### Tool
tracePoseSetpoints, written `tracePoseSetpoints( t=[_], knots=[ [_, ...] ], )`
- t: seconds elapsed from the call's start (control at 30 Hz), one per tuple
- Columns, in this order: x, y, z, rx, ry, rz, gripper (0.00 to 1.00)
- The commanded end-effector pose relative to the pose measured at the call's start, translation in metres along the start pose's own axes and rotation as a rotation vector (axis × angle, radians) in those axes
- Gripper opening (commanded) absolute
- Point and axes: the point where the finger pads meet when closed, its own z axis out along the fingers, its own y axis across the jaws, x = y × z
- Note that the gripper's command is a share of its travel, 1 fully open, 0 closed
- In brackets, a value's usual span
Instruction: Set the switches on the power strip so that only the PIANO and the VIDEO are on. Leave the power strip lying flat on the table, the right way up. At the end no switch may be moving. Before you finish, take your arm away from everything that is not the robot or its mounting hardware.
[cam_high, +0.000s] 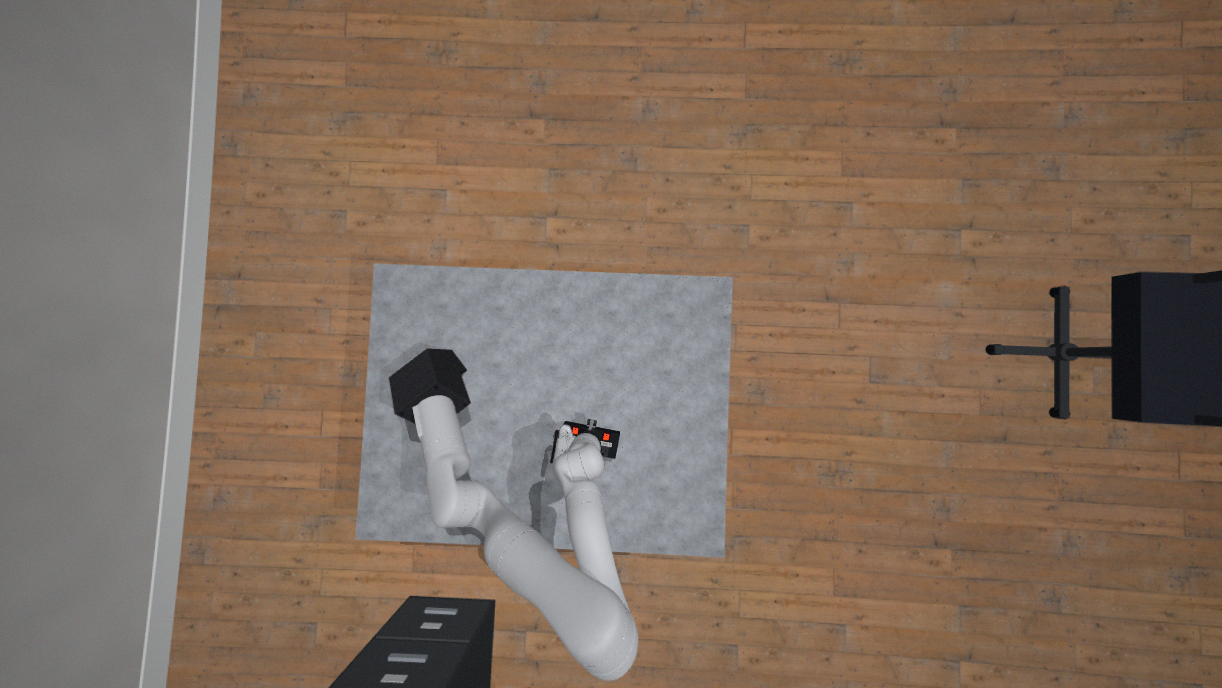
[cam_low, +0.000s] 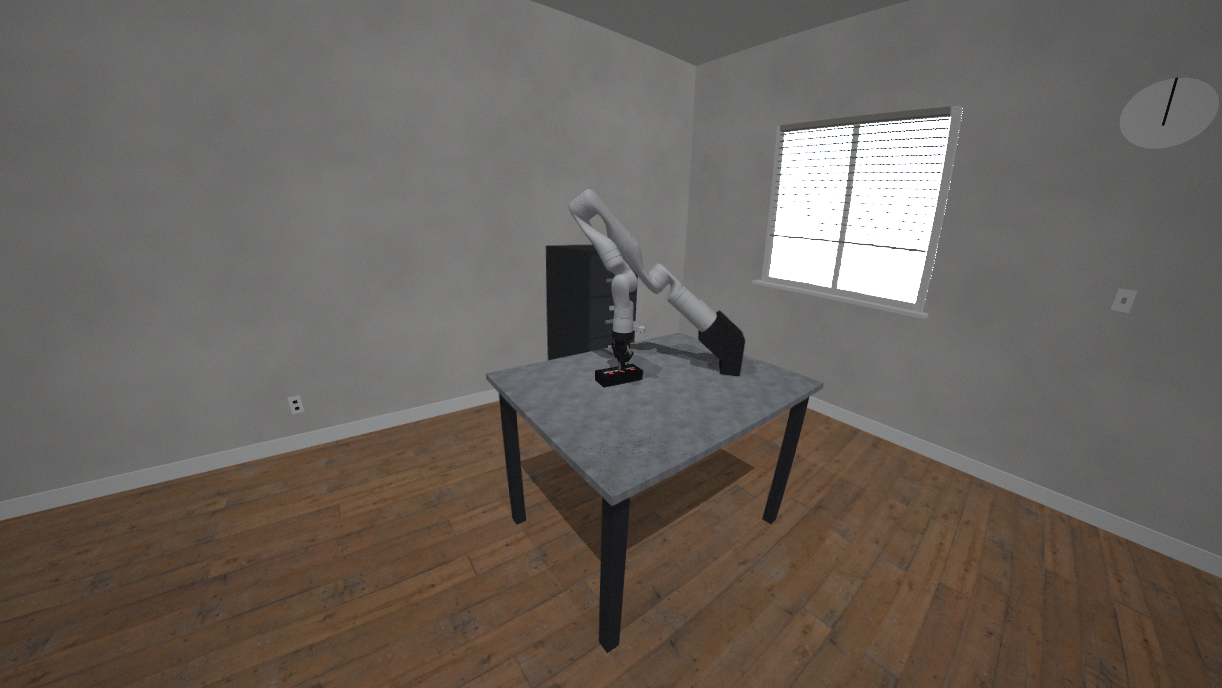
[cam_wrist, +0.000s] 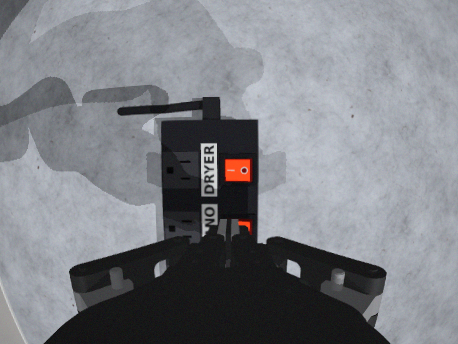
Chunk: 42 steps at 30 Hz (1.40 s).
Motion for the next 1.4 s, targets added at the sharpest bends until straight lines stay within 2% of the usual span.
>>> tracePoseSetpoints(
  t=[0.0, 0.37, 0.97, 1.37],
  knots=[
    [0.000, 0.000, 0.000, 0.000, 0.001, 0.000, 0.00],
    [0.000, 0.000, -0.003, 0.000, 0.001, 0.000, 0.00],
    [0.000, 0.000, -0.037, 0.000, 0.001, 0.000, 0.00],
    [0.000, 0.000, -0.039, 0.000, 0.001, 0.000, 0.00]
  ],
)
